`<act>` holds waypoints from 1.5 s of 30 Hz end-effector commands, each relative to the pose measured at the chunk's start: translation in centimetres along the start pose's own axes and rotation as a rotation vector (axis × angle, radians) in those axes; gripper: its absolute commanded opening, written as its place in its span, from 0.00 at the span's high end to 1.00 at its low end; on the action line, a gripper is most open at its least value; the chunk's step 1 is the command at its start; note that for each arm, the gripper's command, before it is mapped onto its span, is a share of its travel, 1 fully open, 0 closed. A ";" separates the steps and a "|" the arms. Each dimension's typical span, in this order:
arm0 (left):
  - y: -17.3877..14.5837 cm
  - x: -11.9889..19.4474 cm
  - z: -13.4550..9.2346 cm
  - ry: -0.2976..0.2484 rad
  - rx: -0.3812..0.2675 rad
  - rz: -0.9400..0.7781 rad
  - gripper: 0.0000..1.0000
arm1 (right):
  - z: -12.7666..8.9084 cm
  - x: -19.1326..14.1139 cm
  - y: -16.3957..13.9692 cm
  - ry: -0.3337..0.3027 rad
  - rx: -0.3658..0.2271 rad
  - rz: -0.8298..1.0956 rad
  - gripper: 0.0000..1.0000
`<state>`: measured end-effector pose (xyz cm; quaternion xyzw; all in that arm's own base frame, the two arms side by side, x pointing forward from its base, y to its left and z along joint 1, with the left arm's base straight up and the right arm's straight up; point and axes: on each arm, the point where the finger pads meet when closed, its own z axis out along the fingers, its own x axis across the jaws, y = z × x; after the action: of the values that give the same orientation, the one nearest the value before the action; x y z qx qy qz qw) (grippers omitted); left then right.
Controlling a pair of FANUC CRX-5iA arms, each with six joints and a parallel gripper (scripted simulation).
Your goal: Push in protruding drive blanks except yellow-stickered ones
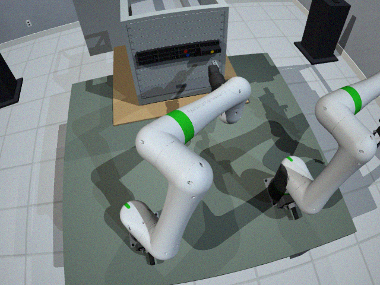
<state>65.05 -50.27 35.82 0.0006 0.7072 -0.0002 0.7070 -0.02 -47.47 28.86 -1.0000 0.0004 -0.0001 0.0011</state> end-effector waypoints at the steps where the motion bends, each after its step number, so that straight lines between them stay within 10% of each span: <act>1: 0.0 -0.2 -0.8 -0.002 0.000 -0.002 1.00 | -0.1 0.0 0.0 0.000 -0.002 0.000 0.00; 6: 0.0 -0.2 -1.2 -0.002 0.000 -0.002 1.00 | -0.1 0.0 0.0 0.000 -0.002 0.000 0.00; 7: 0.0 -0.2 -1.2 -0.002 0.000 -0.002 0.00 | -0.1 0.0 0.0 0.000 -0.002 0.000 0.00; 45: 0.0 -0.2 -1.2 -0.002 0.000 -0.002 0.00 | -0.1 0.0 0.0 0.000 -0.002 0.000 0.00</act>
<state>63.86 -50.27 35.82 0.0006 0.7072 -0.0003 0.7070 -0.02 -47.47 28.86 -1.0000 0.0004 -0.0001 0.0011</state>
